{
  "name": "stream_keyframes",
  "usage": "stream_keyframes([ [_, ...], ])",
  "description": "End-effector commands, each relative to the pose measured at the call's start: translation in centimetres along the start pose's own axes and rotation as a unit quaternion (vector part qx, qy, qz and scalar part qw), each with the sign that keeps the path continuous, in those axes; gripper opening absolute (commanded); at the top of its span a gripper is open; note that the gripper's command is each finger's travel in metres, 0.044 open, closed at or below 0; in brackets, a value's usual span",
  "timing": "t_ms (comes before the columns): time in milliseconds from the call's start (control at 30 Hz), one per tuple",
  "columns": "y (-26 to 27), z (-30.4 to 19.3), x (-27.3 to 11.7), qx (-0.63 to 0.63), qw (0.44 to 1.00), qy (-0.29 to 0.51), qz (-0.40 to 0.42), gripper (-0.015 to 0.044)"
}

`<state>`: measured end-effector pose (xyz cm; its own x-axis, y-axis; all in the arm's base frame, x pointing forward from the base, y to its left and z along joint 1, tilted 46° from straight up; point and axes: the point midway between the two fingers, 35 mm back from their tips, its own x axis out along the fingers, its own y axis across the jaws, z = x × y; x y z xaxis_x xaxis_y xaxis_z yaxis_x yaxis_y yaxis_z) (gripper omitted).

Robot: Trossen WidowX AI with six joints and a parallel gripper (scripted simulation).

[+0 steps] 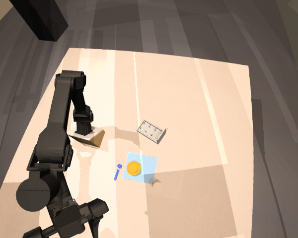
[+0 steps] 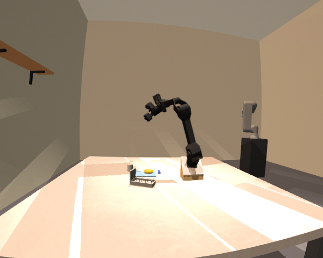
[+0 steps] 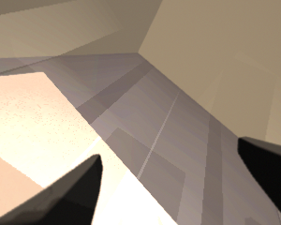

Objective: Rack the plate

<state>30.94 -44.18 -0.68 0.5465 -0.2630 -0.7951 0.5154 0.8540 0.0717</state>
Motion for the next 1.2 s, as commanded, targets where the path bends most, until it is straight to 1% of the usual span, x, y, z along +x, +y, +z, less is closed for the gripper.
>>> stream_keyframes([
  [0, 3.7, -1.9, 0.3, -0.031, 0.997, 0.056, 0.051, 0.0400],
  [233, 9.0, -4.9, -0.1, -0.073, 0.980, 0.136, 0.127, 0.0400],
  [500, 14.5, -8.2, -2.0, -0.117, 0.944, 0.219, 0.216, 0.0400],
  [767, 19.7, -11.2, -5.2, -0.152, 0.890, 0.299, 0.308, 0.0400],
  [1067, 24.7, -13.7, -10.1, -0.177, 0.814, 0.376, 0.406, 0.0400],
  [1167, 25.4, -14.0, -10.9, -0.180, 0.800, 0.388, 0.421, 0.0400],
])
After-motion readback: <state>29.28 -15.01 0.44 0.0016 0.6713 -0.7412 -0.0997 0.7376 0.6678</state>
